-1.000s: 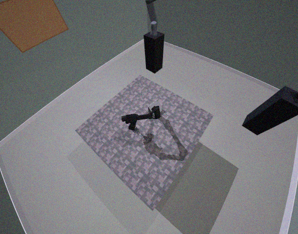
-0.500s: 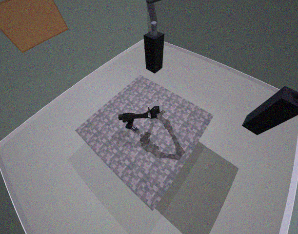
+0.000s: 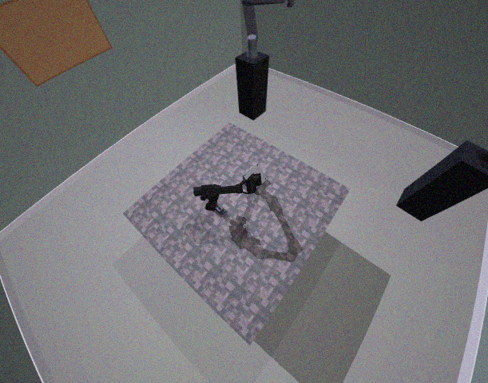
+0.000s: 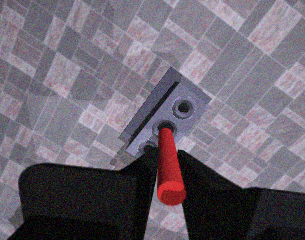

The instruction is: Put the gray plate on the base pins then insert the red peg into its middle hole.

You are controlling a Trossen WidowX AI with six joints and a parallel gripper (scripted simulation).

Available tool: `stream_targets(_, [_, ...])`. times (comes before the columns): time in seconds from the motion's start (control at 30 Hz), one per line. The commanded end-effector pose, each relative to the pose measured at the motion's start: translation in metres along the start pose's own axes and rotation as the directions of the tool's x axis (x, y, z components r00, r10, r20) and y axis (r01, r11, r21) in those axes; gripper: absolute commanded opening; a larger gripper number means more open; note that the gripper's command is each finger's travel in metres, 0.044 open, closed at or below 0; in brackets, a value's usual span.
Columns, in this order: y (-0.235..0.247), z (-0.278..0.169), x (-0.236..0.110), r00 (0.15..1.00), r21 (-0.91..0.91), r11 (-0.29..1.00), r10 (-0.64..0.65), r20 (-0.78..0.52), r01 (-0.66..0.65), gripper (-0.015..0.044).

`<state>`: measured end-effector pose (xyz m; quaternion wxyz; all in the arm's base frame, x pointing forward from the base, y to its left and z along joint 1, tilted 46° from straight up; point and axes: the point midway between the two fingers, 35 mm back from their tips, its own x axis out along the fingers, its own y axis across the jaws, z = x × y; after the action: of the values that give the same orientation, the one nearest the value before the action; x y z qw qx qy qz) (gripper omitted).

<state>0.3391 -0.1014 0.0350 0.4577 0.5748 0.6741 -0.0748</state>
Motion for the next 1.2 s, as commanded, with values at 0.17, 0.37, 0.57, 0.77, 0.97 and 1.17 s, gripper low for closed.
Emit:
stream_targets(0.17, [0.000,0.001,-0.001,1.000,-0.003,1.000,-0.001,0.003,0.001,0.0000])
stream_targets(0.37, [0.000,0.000,0.000,1.000,0.000,1.000,0.000,0.000,0.000,0.0000])
stream_targets(0.57, [0.000,0.000,0.005,1.000,-0.001,1.000,0.000,0.001,0.000,0.0000])
stream_targets(0.77, [-0.001,0.000,0.014,1.000,-0.003,1.000,0.000,0.003,0.000,0.0000])
stream_targets(0.97, [-0.001,0.000,0.015,1.000,-0.005,1.000,-0.001,0.004,0.001,0.0000])
stream_targets(1.17, [0.000,0.000,0.014,1.000,-0.008,1.000,-0.003,0.005,0.003,0.0000])
